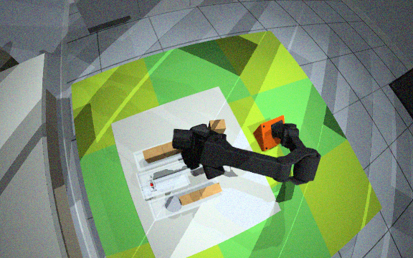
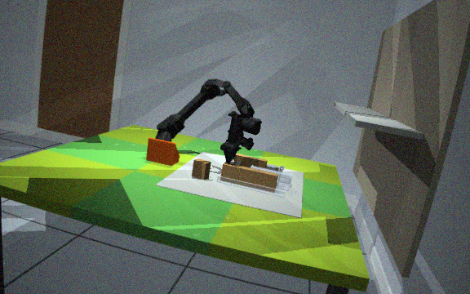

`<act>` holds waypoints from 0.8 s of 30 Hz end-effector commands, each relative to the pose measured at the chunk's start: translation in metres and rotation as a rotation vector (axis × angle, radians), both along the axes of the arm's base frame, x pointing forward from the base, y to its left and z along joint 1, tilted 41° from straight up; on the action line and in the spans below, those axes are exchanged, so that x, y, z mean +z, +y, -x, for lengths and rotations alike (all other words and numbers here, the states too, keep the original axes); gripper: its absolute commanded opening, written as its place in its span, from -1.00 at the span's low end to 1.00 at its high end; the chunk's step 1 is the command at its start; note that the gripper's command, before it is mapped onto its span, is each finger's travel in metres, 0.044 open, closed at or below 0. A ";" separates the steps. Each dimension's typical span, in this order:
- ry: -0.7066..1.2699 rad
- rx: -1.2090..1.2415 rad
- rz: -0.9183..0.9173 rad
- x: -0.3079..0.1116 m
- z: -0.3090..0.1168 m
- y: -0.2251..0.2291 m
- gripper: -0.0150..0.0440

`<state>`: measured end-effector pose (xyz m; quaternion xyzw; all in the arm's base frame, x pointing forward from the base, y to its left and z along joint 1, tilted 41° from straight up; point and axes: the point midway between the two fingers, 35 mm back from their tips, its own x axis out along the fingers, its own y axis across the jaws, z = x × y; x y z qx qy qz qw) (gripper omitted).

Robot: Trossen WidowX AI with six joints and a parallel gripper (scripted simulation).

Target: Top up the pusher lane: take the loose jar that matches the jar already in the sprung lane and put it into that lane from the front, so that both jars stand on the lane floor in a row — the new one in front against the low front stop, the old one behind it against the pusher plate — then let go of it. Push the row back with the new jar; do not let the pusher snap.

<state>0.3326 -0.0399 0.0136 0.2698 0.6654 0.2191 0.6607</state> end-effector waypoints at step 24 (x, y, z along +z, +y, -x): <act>-0.035 -0.008 0.001 0.007 -0.015 -0.003 -0.49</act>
